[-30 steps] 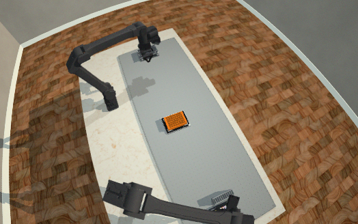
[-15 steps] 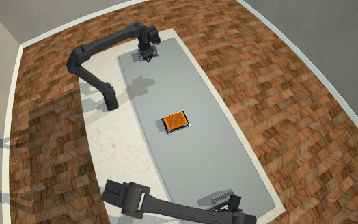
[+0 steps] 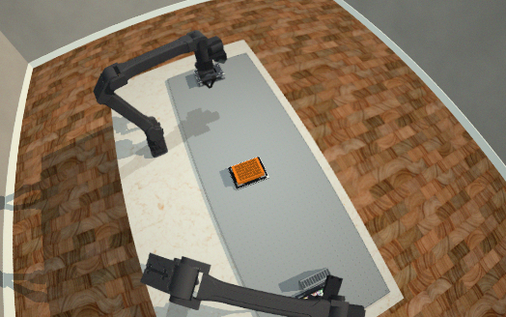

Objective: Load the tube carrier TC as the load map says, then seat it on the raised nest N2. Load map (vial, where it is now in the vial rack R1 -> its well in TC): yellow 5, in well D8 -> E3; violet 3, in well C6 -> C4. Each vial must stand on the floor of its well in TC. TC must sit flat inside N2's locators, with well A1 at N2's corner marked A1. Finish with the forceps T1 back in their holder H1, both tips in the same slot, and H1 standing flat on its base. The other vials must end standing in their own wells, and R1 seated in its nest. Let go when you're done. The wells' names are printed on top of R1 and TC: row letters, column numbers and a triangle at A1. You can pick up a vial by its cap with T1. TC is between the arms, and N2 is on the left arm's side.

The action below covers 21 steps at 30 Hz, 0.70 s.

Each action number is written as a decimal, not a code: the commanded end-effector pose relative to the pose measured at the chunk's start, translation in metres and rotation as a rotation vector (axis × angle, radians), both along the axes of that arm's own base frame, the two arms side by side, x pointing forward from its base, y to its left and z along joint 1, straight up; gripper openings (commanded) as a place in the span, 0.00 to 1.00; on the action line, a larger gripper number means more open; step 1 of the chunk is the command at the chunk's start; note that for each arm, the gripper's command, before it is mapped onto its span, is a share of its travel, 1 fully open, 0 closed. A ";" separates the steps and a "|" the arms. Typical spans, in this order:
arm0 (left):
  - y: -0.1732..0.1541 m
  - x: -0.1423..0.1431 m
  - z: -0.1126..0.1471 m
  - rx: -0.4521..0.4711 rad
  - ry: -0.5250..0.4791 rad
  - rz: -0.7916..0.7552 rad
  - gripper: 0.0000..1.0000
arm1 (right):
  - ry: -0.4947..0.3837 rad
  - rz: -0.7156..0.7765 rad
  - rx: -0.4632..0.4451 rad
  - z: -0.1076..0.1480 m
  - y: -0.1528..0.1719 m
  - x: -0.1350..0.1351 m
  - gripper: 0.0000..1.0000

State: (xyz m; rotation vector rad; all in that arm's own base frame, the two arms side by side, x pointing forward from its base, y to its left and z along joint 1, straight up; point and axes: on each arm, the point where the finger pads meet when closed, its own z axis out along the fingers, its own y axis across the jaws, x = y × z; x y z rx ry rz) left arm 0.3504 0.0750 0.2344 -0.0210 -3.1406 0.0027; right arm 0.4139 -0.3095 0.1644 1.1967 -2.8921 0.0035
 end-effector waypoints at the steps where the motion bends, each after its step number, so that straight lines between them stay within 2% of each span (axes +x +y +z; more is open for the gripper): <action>1: 0.002 0.009 0.014 0.009 -0.036 -0.001 1.00 | -0.072 0.013 -0.054 0.047 -0.009 0.015 0.09; 11: 0.002 0.009 0.014 0.009 -0.036 -0.001 1.00 | -0.077 0.013 -0.057 0.059 -0.009 0.015 0.09; 21: 0.002 0.009 0.014 0.009 -0.036 -0.001 1.00 | -0.036 0.013 -0.028 0.040 -0.009 0.015 0.09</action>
